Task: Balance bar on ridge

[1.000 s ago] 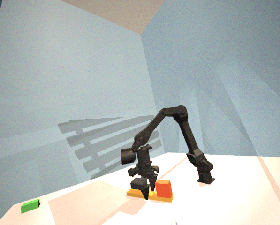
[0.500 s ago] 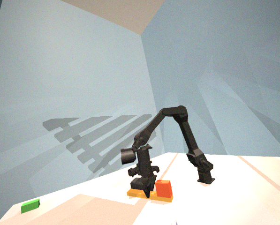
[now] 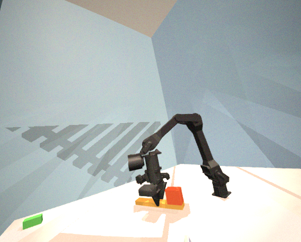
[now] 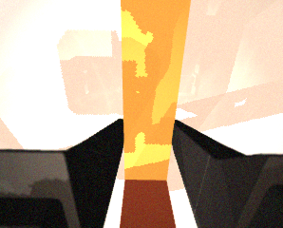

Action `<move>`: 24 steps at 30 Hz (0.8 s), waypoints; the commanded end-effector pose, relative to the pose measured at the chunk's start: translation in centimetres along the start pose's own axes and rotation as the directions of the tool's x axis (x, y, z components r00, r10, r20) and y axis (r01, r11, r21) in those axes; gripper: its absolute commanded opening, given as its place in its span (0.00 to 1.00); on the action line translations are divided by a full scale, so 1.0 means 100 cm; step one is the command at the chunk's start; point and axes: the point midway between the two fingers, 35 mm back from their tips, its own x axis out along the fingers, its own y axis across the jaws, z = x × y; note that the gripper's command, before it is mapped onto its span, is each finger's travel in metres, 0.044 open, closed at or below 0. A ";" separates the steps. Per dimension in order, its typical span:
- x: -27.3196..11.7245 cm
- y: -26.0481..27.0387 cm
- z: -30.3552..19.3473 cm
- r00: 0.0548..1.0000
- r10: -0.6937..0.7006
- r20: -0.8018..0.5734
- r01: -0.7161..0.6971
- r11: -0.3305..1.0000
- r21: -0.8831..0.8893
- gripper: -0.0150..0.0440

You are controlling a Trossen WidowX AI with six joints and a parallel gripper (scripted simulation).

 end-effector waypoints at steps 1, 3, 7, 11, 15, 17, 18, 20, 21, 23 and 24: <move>-0.017 0.002 0.002 1.000 0.013 0.012 -0.013 1.000 -0.002 0.25; -0.022 0.002 0.002 1.000 0.013 0.012 -0.013 1.000 -0.002 0.25; -0.032 0.002 0.002 1.000 0.014 0.012 -0.014 1.000 -0.003 0.25; -0.042 0.001 0.001 1.000 0.014 0.011 -0.014 1.000 -0.003 0.25; -0.053 0.001 0.001 1.000 0.015 0.011 -0.015 1.000 -0.003 0.25; -0.058 0.000 0.000 1.000 0.015 0.011 -0.015 1.000 -0.004 0.25; -0.060 0.000 0.000 1.000 0.015 0.011 -0.015 1.000 -0.004 0.25; -0.066 0.000 -0.001 1.000 0.015 0.010 -0.015 1.000 -0.004 0.25; -0.068 -0.001 -0.001 1.000 0.015 0.010 -0.015 1.000 -0.004 0.25; -0.073 -0.001 -0.002 1.000 0.015 0.010 -0.015 1.000 -0.004 0.25; -0.075 -0.002 -0.002 1.000 0.015 0.010 -0.015 1.000 -0.004 0.25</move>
